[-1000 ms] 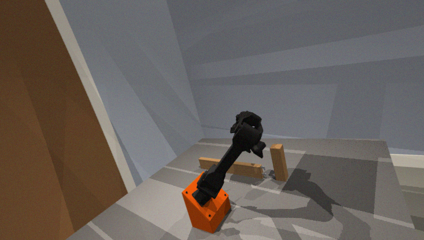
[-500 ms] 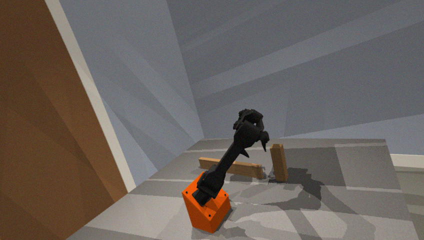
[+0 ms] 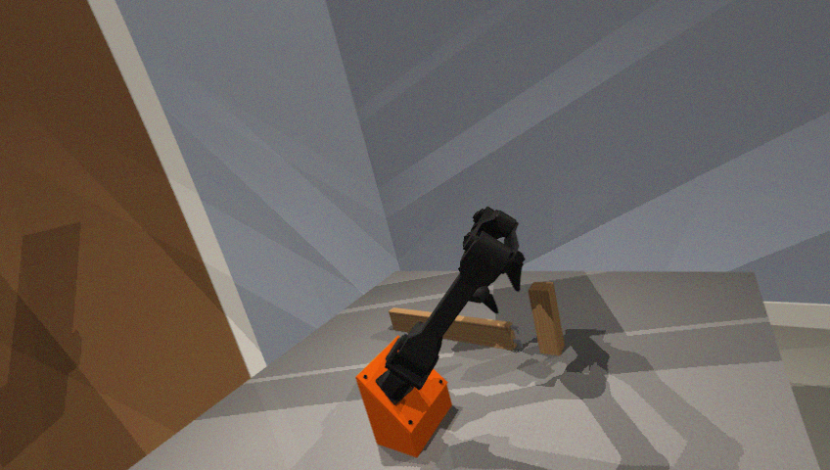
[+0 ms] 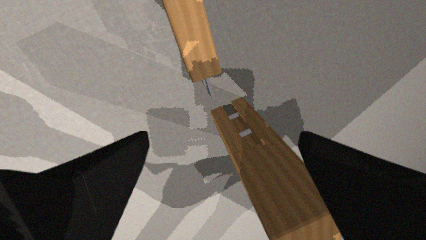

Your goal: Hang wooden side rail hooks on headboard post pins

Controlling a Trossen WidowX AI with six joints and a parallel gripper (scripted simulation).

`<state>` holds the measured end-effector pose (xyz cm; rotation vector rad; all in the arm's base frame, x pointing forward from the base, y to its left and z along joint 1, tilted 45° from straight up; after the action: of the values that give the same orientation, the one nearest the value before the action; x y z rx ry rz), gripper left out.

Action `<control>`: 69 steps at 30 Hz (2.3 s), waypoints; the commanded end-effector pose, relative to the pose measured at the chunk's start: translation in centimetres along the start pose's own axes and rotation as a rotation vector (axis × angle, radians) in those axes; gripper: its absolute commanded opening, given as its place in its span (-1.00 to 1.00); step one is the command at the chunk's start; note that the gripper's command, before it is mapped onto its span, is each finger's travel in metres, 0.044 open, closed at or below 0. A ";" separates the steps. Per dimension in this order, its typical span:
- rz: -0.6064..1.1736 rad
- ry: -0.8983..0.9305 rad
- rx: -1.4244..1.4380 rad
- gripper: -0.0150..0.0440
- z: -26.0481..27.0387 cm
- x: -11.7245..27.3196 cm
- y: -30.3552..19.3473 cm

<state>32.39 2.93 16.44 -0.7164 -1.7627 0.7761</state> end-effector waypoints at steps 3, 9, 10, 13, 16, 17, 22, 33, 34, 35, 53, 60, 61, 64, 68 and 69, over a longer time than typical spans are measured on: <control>-0.021 0.077 0.897 1.00 -1.5 0.4 -1.4; -0.021 0.077 0.897 1.00 -1.5 0.4 -1.4; -0.021 0.077 0.897 1.00 -1.5 0.4 -1.4; -0.021 0.077 0.897 1.00 -1.5 0.4 -1.4; -0.021 0.077 0.897 1.00 -1.5 0.4 -1.4; -0.021 0.077 0.897 1.00 -1.5 0.4 -1.4; -0.021 0.077 0.897 1.00 -1.5 0.4 -1.4; -0.021 0.077 0.897 1.00 -1.5 0.4 -1.4; -0.021 0.077 0.897 1.00 -1.5 0.4 -1.4; -0.021 0.077 0.897 1.00 -1.5 0.4 -1.4; -0.169 0.182 0.287 1.00 -1.7 0.4 8.9; -0.169 0.182 0.287 1.00 -1.7 0.4 8.9; -0.169 0.182 0.287 1.00 -1.7 0.2 8.9; -0.168 0.182 0.287 1.00 -1.2 -2.3 9.2; -0.167 0.182 0.287 1.00 -1.0 -3.0 9.3; -0.167 0.182 0.287 1.00 -1.0 -3.0 9.3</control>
<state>35.33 6.80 8.23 -0.4311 -1.4902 0.7923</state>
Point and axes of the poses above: the point midway between the two fingers, 35 mm back from their tips, its own x axis back along the fingers, its own z axis across the jaws, y = z × x, the point moved 5 cm from there along x, back along the fingers, and after that the axes turned 12 degrees about x, right-handed, at the moved point
